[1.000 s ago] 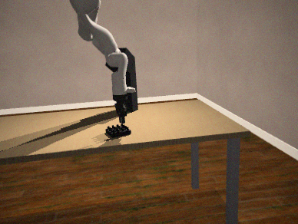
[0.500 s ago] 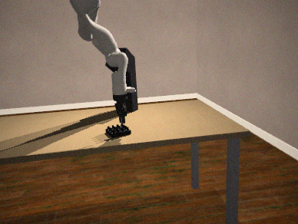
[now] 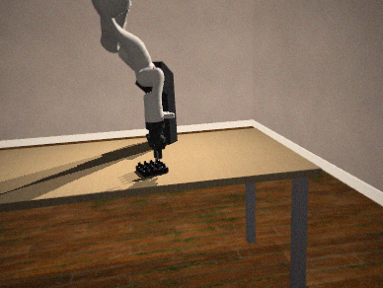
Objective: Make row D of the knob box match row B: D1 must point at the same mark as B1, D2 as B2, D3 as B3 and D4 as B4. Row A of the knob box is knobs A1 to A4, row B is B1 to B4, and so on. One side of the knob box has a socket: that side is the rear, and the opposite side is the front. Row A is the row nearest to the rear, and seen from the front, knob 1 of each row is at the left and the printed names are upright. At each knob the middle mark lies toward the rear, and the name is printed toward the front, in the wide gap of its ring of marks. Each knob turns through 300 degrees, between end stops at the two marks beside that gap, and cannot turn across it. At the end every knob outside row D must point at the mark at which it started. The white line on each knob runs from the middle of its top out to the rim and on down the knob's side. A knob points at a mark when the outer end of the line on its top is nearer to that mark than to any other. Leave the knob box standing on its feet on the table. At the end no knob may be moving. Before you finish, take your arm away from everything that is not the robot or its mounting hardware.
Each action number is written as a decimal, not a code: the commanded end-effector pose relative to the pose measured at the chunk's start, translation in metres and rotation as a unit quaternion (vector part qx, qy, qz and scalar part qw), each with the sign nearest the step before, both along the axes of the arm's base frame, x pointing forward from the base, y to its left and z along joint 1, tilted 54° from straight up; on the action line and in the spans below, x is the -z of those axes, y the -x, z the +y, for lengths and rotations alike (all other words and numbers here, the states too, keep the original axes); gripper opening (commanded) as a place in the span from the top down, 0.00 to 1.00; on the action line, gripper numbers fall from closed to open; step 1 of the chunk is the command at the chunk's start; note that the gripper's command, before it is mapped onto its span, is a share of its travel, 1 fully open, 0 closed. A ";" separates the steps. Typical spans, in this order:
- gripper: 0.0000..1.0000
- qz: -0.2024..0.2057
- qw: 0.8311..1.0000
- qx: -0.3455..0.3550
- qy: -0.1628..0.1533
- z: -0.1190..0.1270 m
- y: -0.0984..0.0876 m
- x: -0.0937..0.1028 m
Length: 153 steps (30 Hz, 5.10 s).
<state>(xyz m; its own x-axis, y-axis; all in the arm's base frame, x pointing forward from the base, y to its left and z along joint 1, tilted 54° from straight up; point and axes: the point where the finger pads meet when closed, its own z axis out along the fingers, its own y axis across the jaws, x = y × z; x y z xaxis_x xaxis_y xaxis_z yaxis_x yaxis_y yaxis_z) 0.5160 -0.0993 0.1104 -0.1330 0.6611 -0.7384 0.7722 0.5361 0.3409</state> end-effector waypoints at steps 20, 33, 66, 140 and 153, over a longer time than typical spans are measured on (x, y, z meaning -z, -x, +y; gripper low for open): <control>0.81 0.198 0.916 -0.253 0.240 0.014 -0.005 0.008; 0.81 0.340 0.735 -0.416 0.413 0.017 -0.001 0.009; 0.81 0.514 0.247 -0.563 0.598 0.010 0.015 -0.011; 0.81 0.517 0.231 -0.565 0.600 0.002 0.007 -0.004; 0.81 0.517 0.231 -0.565 0.600 -0.006 -0.002 0.004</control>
<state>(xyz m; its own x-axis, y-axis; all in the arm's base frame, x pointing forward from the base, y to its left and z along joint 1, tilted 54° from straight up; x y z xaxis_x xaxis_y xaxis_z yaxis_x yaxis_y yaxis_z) 0.5181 -0.1025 0.1074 -0.2316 -0.8271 0.5121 -0.7548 -0.1794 -0.6310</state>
